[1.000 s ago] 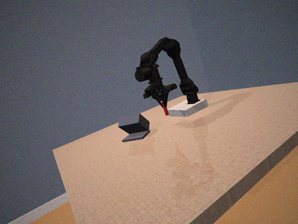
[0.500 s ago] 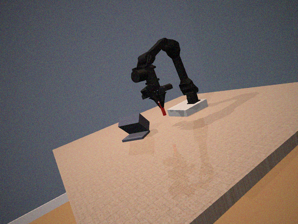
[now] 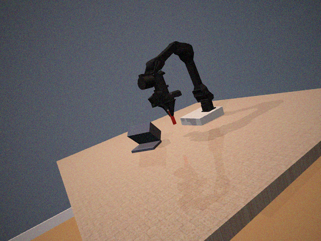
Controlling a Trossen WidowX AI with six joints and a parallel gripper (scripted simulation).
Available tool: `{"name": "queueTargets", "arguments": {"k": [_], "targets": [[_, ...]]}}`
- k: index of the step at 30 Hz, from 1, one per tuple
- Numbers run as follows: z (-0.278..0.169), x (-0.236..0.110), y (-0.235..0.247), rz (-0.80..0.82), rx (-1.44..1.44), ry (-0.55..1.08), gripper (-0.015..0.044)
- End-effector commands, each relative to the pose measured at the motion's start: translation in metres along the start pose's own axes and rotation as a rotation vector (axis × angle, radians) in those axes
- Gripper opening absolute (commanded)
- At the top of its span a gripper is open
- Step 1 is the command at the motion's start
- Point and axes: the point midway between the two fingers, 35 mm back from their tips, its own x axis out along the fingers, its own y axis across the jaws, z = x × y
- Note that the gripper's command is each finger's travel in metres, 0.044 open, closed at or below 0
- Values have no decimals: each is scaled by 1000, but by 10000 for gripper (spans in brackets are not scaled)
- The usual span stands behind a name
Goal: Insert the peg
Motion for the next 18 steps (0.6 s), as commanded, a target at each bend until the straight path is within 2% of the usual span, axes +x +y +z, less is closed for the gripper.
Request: {"name": "queueTargets", "arguments": {"k": [1, 18], "targets": [[1, -2, -3, 14, 25, -8, 0], [5, -7, -22, 65, 130, -37, 0]]}}
